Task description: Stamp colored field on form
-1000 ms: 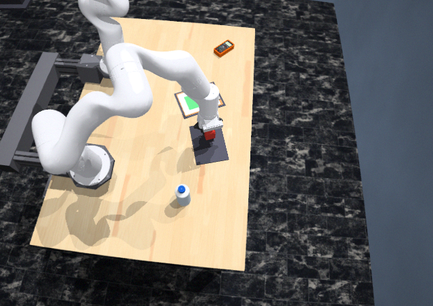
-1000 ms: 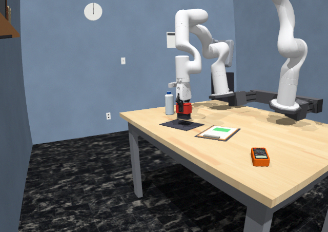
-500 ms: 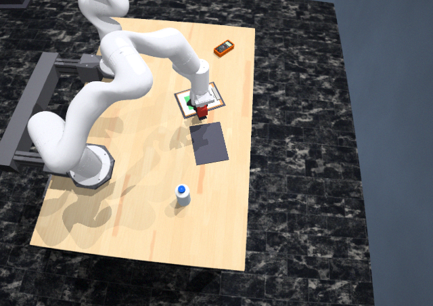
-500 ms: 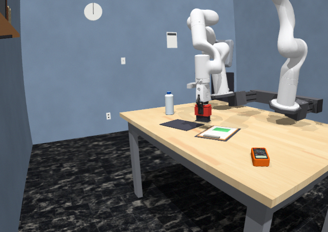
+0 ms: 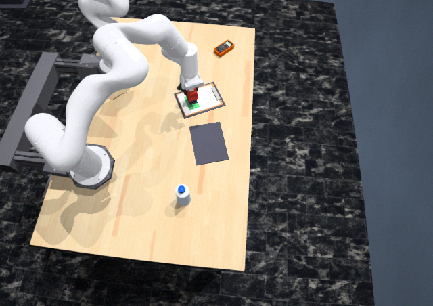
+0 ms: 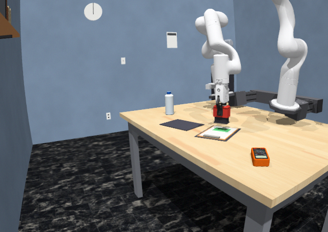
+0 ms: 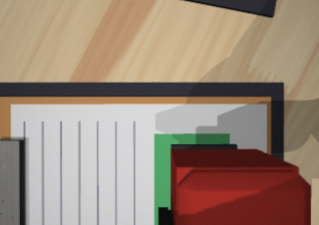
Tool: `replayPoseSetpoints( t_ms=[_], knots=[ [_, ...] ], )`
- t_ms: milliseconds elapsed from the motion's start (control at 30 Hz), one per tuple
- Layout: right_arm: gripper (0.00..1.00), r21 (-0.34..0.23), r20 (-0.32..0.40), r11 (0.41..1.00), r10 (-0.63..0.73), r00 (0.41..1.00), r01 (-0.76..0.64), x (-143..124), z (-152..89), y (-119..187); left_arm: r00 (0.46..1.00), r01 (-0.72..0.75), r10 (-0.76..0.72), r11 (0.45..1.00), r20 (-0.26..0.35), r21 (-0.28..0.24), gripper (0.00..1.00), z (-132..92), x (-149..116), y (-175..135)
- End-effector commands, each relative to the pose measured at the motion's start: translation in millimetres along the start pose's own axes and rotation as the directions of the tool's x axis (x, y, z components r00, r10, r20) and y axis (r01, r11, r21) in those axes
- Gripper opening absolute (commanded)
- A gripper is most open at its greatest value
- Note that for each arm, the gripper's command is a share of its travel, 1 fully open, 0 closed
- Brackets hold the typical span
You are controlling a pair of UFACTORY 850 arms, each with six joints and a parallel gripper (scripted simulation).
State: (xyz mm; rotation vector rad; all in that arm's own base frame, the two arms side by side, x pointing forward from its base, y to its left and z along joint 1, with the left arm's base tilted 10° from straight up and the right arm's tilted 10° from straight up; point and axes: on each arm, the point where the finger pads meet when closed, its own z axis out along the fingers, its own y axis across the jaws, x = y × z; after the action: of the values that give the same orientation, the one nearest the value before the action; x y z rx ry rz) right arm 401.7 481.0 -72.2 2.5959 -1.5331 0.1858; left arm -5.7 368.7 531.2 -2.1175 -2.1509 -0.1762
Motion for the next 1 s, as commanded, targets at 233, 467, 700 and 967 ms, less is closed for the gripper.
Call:
replayPoseSetpoints(
  t_ms=[233, 467, 700, 967],
  knots=[
    [0.32, 0.002, 0.0, 1.0, 0.0, 1.0, 0.0, -3.8, -0.9, -2.1, 1.0, 0.0, 0.0, 1.0, -0.002, 0.0, 1.0, -0.8, 0.4, 0.0],
    [0.32, 0.002, -0.001, 1.0, 0.0, 1.0, 0.0, -4.9, -0.4, -3.6, 1.0, 0.0, 0.0, 1.0, -0.002, 0.0, 1.0, -0.8, 0.4, 0.0],
    [0.32, 0.002, -0.001, 1.0, 0.0, 1.0, 0.0, -4.9, -0.1, -3.6, 1.0, 0.0, 0.0, 1.0, -0.002, 0.0, 1.0, -0.8, 0.4, 0.0],
    [0.32, 0.002, -0.001, 1.0, 0.0, 1.0, 0.0, -4.7, 6.3, -3.7, 1.0, 0.0, 0.0, 1.0, -0.002, 0.0, 1.0, -0.8, 0.4, 0.0]
  ],
)
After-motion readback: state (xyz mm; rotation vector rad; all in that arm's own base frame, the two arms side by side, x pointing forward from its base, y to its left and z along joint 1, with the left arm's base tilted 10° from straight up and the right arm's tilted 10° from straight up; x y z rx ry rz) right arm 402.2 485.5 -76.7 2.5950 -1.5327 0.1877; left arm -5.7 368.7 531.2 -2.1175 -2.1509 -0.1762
